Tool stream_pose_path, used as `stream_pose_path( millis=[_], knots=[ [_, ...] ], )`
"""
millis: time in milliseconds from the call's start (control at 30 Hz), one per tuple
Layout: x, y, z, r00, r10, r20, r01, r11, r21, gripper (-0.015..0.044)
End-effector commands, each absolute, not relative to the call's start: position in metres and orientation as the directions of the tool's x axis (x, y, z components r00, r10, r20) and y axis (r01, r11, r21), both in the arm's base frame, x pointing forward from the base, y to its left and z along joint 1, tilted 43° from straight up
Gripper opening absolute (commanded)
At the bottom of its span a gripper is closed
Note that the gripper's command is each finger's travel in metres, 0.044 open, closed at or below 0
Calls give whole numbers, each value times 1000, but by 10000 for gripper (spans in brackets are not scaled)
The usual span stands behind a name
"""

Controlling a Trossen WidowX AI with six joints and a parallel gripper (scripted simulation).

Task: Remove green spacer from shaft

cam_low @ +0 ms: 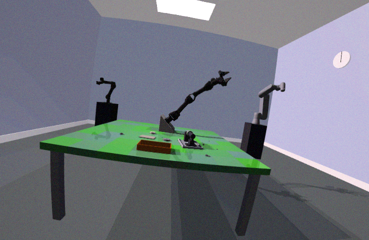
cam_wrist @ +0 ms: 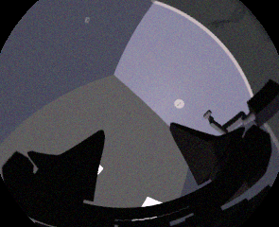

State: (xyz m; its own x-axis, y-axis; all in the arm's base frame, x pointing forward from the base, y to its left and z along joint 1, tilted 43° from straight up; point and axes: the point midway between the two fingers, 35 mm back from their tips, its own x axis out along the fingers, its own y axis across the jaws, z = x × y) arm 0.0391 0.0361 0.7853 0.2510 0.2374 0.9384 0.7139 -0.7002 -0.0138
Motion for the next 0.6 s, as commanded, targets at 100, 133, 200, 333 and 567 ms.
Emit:
stream_pose_path(
  millis=[100,133,200,333,567],
  knots=[
    [76,49,769,334,273,902,724,-687,-60,440],
    [90,54,761,367,287,885,726,-683,-79,440],
    [118,64,743,429,316,846,729,-674,-119,440],
    [169,84,702,544,371,753,726,-658,-200,440],
    [243,116,609,702,459,545,686,-642,-343,440]
  ],
)
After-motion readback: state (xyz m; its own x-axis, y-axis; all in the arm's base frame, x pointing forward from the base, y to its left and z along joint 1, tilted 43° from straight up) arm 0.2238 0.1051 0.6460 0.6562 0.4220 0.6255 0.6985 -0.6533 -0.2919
